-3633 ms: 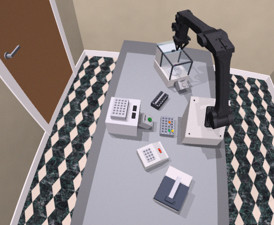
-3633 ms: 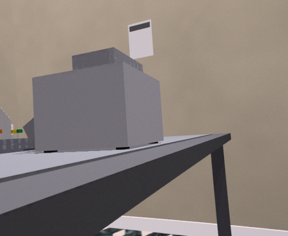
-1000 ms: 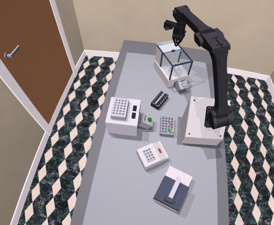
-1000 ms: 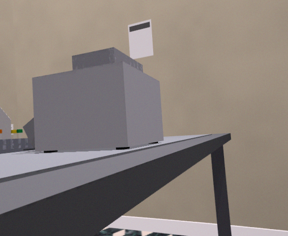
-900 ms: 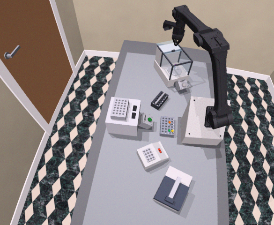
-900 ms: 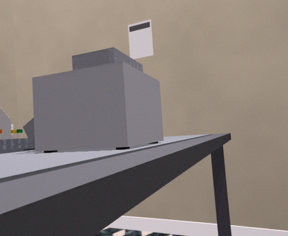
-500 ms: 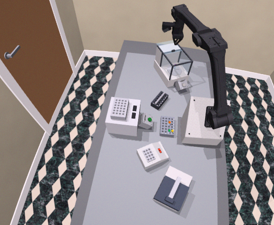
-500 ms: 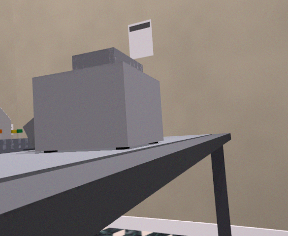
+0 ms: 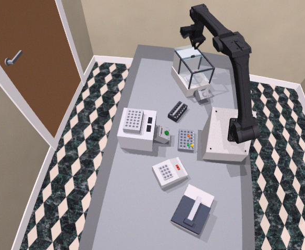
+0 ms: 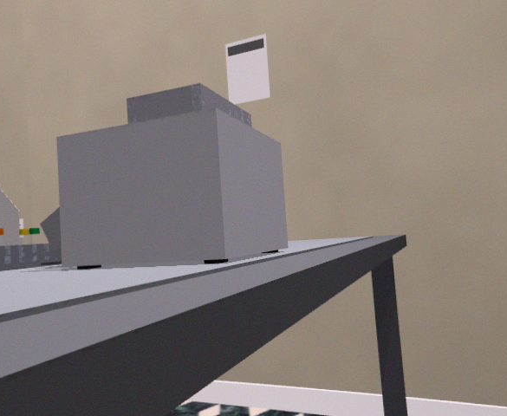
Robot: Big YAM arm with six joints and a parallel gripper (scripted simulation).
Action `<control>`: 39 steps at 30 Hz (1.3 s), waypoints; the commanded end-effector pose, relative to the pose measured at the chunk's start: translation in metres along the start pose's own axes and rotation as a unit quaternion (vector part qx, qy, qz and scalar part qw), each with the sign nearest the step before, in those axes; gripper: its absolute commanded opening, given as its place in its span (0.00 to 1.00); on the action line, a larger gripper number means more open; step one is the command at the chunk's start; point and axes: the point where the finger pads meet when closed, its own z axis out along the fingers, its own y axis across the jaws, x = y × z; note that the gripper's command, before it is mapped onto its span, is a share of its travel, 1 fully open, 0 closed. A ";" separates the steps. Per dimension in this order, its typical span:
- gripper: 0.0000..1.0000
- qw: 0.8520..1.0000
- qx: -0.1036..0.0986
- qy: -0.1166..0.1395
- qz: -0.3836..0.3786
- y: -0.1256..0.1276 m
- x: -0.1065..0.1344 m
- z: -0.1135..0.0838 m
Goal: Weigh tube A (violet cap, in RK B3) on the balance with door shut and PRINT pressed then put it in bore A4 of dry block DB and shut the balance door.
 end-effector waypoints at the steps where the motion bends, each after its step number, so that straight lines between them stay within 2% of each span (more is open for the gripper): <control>1: 0.30 0.999 -0.018 -0.003 -0.027 0.004 0.002 0.013; 4: 0.30 1.000 -0.009 -0.001 -0.030 -0.002 0.001 0.006; 13: 0.30 1.000 -0.010 -0.002 -0.028 -0.002 0.001 0.006; 14: 0.30 1.000 -0.015 -0.001 -0.027 0.002 0.001 0.018; 15: 0.30 1.000 -0.011 0.000 -0.028 0.000 -0.001 0.020; 17: 0.30 1.000 -0.012 0.001 -0.027 0.000 -0.002 0.024; 19: 0.30 1.000 -0.002 0.002 -0.027 -0.006 -0.002 0.020; 20: 0.30 1.000 -0.010 -0.001 -0.022 0.000 0.000 0.028; 24: 0.30 1.000 -0.010 -0.002 -0.019 0.001 0.003 0.030; 25: 0.30 0.999 0.018 0.002 -0.028 -0.018 0.000 0.011; 26: 0.30 1.000 0.014 0.003 -0.028 -0.016 -0.002 0.015; 28: 0.30 1.000 -0.011 0.001 -0.022 0.001 -0.001 0.038; 31: 0.30 1.000 -0.011 0.001 -0.022 0.001 -0.001 0.043; 32: 0.30 1.000 -0.003 0.001 -0.024 -0.005 -0.001 0.039; 36: 0.30 1.000 -0.010 -0.001 -0.021 0.001 0.001 0.051; 37: 0.30 1.000 -0.003 0.001 -0.024 -0.005 -0.001 0.047; 39: 0.30 1.000 -0.012 0.001 -0.023 0.001 -0.002 0.057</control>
